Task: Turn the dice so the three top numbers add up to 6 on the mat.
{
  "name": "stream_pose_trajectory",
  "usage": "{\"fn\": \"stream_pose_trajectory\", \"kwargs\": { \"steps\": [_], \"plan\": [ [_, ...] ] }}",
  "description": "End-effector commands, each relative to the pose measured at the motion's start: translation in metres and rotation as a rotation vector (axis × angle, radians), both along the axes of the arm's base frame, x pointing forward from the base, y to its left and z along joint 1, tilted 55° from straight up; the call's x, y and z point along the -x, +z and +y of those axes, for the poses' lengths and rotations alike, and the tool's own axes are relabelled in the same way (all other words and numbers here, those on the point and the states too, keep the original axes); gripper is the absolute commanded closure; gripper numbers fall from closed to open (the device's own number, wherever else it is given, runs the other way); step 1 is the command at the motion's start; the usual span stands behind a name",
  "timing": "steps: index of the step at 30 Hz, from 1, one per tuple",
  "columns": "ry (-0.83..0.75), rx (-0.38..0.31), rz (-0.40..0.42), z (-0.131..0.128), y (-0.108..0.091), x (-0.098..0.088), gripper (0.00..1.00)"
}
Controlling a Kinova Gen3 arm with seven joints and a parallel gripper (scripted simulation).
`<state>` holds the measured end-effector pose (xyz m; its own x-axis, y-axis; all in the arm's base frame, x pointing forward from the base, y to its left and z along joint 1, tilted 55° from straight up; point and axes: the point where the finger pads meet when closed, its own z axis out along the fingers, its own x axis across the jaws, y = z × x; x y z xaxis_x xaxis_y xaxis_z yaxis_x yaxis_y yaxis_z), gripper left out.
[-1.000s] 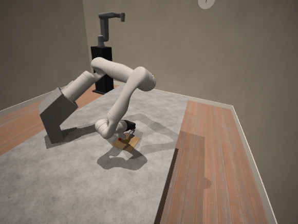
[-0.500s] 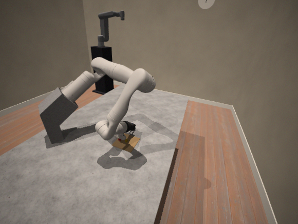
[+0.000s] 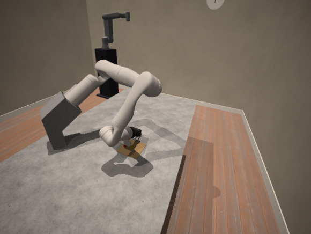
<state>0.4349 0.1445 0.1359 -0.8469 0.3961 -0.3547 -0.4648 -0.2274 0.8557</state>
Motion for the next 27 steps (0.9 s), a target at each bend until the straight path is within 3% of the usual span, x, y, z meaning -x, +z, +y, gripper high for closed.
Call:
{"fn": "stream_pose_trajectory", "kwargs": {
  "steps": [1,24,25,27],
  "plan": [
    [-0.001,0.0,-0.001,-0.0006,0.0003,-0.0001,0.66],
    [-0.001,0.0,-0.001,-0.0006,0.0003,-0.0001,0.66],
    [-0.001,0.0,-0.001,-0.0006,0.0003,-0.0001,0.6],
    [-0.001,0.0,-0.001,-0.0006,0.0003,-0.0001,0.6]
  ]
}}
